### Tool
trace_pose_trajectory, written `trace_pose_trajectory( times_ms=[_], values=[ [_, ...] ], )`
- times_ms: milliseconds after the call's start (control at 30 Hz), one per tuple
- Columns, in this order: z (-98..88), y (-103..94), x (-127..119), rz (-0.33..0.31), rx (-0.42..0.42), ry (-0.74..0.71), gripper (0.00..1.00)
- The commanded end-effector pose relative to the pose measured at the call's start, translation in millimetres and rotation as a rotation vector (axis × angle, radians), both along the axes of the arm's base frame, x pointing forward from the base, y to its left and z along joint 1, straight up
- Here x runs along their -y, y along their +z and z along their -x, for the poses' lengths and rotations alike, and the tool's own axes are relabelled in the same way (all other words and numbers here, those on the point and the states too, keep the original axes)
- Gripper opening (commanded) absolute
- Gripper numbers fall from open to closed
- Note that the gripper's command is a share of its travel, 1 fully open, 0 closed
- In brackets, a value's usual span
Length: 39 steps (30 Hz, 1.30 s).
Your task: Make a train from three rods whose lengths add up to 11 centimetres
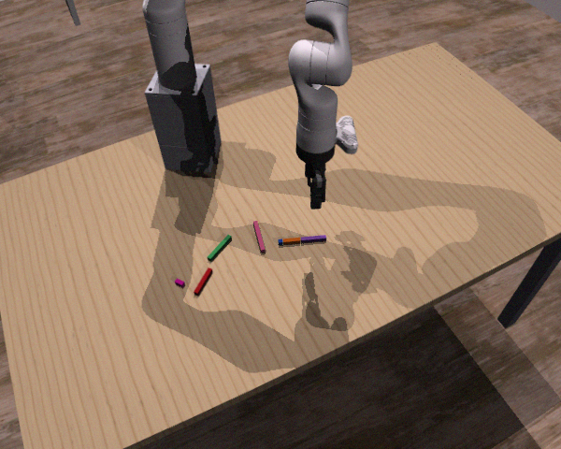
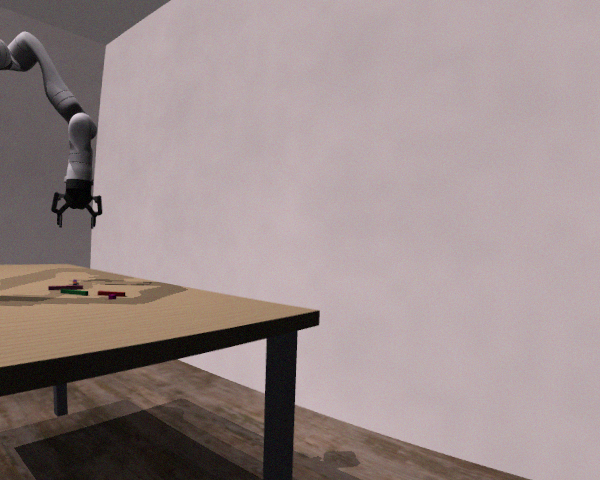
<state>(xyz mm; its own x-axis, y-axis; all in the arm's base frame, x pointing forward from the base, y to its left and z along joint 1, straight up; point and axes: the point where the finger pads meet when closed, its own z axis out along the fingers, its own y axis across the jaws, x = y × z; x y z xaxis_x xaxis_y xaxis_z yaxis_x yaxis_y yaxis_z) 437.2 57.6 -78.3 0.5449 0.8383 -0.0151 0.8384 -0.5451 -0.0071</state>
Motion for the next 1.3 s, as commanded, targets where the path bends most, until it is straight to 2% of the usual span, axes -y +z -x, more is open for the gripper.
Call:
trace_pose_trajectory(
  times_ms=[0, 200, 1267],
  values=[
    [-4.4, 14.0, -5.6, -0.009, 0.014, 0.005, 1.00],
    [-4.4, 21.4, -5.6, -0.009, 0.014, 0.005, 1.00],
    [-4.4, 21.4, -5.6, -0.009, 0.014, 0.005, 1.00]
  ],
)
